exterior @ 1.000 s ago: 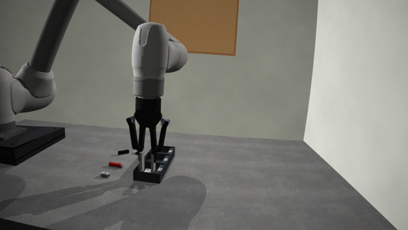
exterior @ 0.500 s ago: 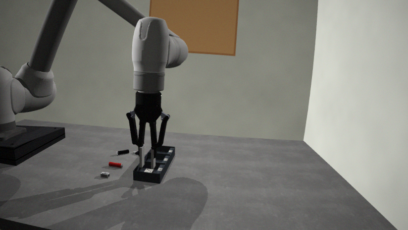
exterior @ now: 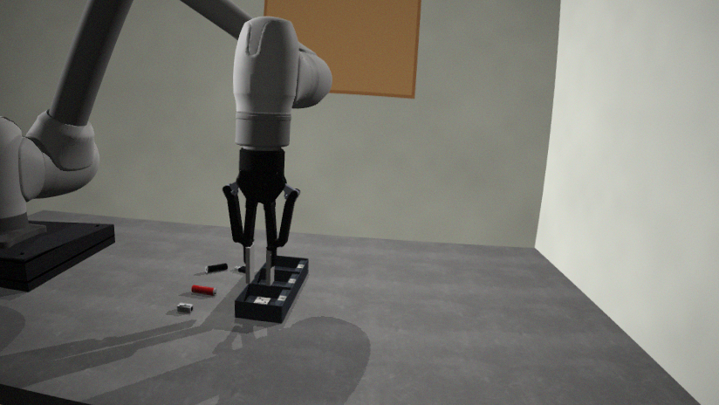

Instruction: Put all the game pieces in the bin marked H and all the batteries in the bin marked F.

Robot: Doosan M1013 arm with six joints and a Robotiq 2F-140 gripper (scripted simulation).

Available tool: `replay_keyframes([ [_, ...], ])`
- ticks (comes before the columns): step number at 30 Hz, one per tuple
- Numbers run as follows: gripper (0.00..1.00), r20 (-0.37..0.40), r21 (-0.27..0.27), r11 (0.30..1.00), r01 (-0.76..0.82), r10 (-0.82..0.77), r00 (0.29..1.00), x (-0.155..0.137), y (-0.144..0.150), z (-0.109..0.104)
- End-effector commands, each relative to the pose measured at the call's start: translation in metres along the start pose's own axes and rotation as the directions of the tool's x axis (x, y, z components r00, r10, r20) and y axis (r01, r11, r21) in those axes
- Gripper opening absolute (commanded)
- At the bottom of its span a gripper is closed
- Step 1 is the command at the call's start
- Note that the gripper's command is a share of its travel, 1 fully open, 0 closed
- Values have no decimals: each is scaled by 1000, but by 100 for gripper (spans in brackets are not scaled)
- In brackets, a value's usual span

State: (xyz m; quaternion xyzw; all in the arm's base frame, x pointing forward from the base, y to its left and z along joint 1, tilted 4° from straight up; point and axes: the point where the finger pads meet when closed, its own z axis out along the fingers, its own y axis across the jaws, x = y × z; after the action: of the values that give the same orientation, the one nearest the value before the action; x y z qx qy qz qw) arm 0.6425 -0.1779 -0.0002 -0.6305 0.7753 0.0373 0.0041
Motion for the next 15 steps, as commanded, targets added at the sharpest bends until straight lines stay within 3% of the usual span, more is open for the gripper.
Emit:
replay_keyframes([
  [1,19,0,0,1000,0,0,1000,0,0,0],
  [9,17,3,-1,943,-333,333,943,-49,45,-7],
  [11,17,3,-1,943,-333,333,943,-49,45,-7],
  [12,17,0,0,901,-434,434,901,-55,51,-8],
  [15,17,5,-2,862,-507,507,862,-73,68,-10],
])
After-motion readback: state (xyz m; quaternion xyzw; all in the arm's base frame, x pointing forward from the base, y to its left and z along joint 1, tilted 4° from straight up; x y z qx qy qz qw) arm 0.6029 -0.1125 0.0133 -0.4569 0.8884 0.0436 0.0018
